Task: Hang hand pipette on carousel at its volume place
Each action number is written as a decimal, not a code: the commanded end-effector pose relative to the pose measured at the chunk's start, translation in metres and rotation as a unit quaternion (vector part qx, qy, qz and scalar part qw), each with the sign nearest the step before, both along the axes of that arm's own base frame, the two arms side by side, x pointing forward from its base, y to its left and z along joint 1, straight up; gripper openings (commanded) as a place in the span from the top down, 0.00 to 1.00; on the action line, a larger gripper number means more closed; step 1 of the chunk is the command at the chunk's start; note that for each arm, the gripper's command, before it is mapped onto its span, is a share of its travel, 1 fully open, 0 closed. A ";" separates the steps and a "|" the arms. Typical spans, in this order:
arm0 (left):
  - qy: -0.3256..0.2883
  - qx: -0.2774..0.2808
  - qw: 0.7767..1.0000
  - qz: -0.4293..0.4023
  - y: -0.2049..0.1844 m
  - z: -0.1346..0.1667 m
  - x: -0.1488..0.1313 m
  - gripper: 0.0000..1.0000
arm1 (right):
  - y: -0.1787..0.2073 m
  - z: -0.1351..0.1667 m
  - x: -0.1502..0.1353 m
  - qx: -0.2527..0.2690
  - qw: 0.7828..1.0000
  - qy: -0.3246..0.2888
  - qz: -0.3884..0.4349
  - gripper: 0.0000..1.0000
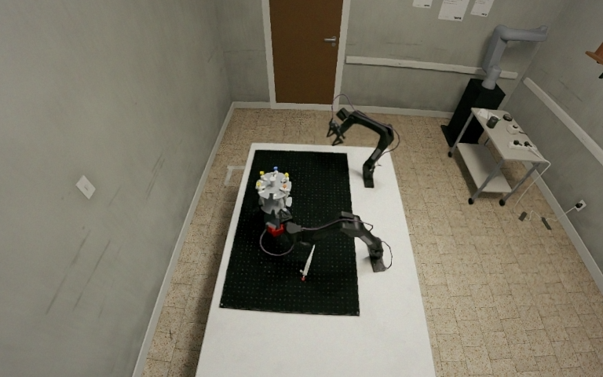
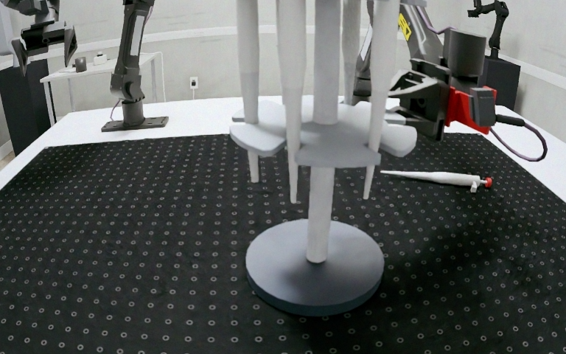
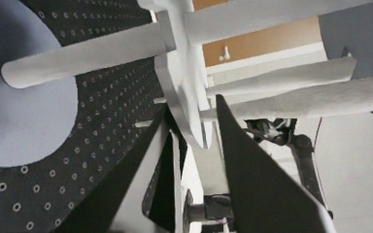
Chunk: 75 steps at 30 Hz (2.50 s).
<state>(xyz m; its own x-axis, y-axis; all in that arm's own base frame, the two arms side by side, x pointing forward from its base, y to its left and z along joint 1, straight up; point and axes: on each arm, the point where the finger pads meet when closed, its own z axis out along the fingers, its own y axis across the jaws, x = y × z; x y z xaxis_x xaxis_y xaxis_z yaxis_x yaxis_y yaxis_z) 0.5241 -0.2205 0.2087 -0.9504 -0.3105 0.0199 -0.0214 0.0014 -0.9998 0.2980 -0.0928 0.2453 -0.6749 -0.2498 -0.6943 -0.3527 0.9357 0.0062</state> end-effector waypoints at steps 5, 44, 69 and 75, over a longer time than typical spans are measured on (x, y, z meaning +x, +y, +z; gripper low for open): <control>-0.043 -0.006 0.999 0.000 -0.001 0.033 0.002 1.00 | -0.003 0.007 0.004 -0.003 1.000 -0.014 0.001 0.00; -0.043 -0.006 0.999 0.002 -0.001 0.034 0.002 1.00 | -0.003 0.007 0.004 -0.003 1.000 -0.014 0.001 0.00; -0.042 -0.009 0.997 0.069 -0.010 0.033 -0.010 1.00 | -0.003 0.007 0.004 -0.003 1.000 -0.014 0.001 0.00; -0.042 -0.009 0.997 0.069 -0.010 0.033 -0.010 1.00 | -0.003 0.007 0.004 -0.003 1.000 -0.014 0.001 0.00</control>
<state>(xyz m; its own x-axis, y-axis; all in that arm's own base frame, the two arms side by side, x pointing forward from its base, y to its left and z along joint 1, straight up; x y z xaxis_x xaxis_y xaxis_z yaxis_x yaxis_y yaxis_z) 0.5139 -0.2241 0.2043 -0.9024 -0.4305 0.0153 -0.0201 0.0065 -0.9998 0.2980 -0.0928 0.2453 -0.6749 -0.2498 -0.6943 -0.3527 0.9357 0.0062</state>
